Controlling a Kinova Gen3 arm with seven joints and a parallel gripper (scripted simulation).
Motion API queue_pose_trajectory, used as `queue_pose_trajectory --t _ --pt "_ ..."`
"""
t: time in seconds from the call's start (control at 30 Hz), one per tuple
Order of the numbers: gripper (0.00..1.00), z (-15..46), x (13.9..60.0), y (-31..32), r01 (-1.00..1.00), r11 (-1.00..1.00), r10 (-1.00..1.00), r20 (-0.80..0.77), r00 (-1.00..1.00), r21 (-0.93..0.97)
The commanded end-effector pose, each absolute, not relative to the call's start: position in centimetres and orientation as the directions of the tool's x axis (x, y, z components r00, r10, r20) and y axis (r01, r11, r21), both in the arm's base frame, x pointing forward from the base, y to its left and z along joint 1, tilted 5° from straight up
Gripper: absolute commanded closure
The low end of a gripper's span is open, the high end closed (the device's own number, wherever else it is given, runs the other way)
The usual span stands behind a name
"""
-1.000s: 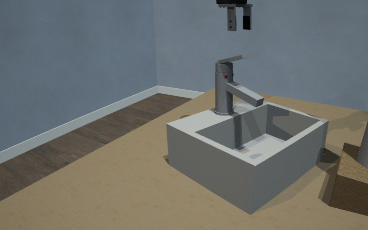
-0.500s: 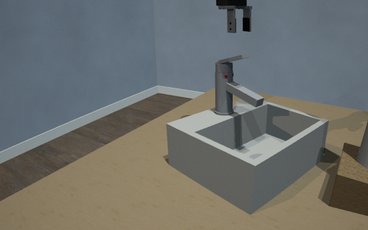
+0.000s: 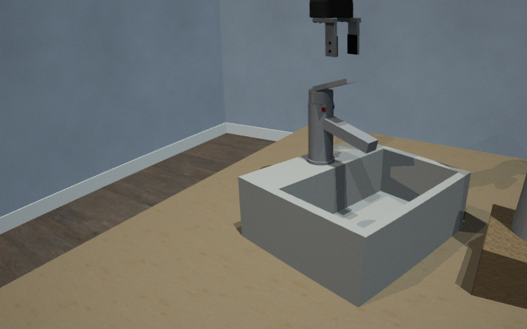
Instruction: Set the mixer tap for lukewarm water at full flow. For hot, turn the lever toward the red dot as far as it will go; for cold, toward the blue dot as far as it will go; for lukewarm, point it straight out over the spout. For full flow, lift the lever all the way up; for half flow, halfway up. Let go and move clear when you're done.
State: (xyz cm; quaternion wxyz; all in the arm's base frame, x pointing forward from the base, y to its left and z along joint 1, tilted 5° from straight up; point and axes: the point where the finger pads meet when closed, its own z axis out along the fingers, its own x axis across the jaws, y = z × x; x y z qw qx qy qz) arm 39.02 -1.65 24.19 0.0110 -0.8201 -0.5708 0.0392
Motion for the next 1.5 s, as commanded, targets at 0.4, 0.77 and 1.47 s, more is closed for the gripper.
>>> queue_pose_trajectory --t 0.4,0.77,1.47 --pt "0.00 22.2 38.7 -1.7 0.935 -0.347 0.937 -0.053 0.344 -0.066" --pt "0.00 21.2 38.7 -1.7 0.935 -0.347 0.937 -0.053 0.344 -0.066" --pt "0.00 21.0 38.6 -1.8 0.935 -0.347 0.937 -0.053 0.344 -0.066"
